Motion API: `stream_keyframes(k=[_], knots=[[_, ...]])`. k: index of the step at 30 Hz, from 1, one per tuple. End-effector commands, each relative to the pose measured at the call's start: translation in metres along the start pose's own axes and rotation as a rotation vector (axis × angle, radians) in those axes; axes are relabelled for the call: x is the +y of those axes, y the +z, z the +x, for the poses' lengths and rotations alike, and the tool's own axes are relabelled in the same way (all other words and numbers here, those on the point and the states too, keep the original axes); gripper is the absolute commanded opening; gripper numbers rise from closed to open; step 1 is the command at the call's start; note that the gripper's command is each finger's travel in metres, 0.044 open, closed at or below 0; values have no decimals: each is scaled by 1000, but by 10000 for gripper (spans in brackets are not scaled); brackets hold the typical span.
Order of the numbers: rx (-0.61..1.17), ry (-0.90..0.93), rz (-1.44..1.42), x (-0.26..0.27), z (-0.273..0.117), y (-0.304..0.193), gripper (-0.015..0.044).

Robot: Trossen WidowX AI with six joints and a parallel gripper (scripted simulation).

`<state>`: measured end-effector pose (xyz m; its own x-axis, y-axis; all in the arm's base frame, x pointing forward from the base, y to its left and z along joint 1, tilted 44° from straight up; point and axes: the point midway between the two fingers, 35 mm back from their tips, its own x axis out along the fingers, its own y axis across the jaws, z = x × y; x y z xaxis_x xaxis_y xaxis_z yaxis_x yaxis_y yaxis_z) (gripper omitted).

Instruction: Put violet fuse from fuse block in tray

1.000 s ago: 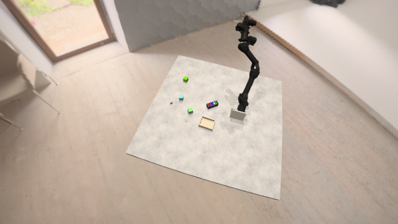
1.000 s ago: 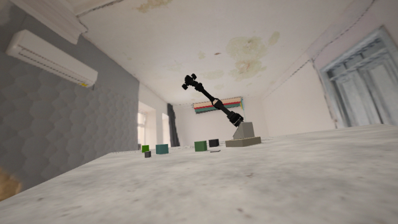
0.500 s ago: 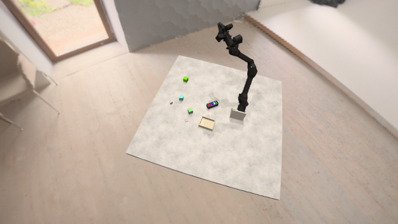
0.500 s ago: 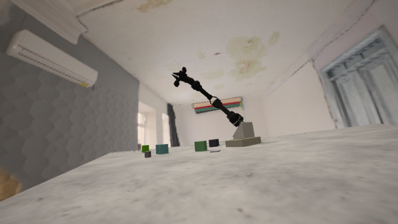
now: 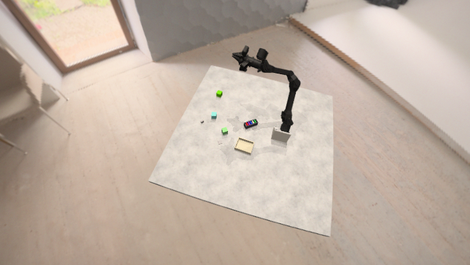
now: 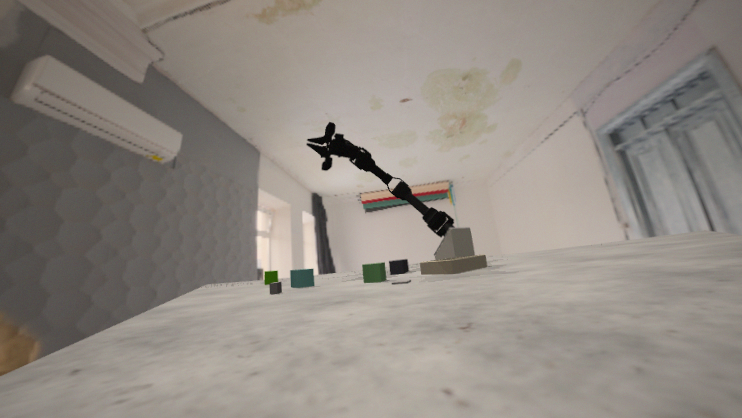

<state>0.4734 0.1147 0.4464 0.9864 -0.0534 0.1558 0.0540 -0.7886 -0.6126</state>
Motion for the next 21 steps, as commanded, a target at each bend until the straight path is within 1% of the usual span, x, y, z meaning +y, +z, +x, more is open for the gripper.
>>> stream_keyframes(k=[1,6,11,15,21], knots=[[-137,159,-12,47,4,55,69],[-290,366,-40,107,-6,114,69],[-427,592,-85,170,-34,164,69],[-521,781,-137,219,-67,195,69],[-645,1091,-255,288,-135,223,69]])
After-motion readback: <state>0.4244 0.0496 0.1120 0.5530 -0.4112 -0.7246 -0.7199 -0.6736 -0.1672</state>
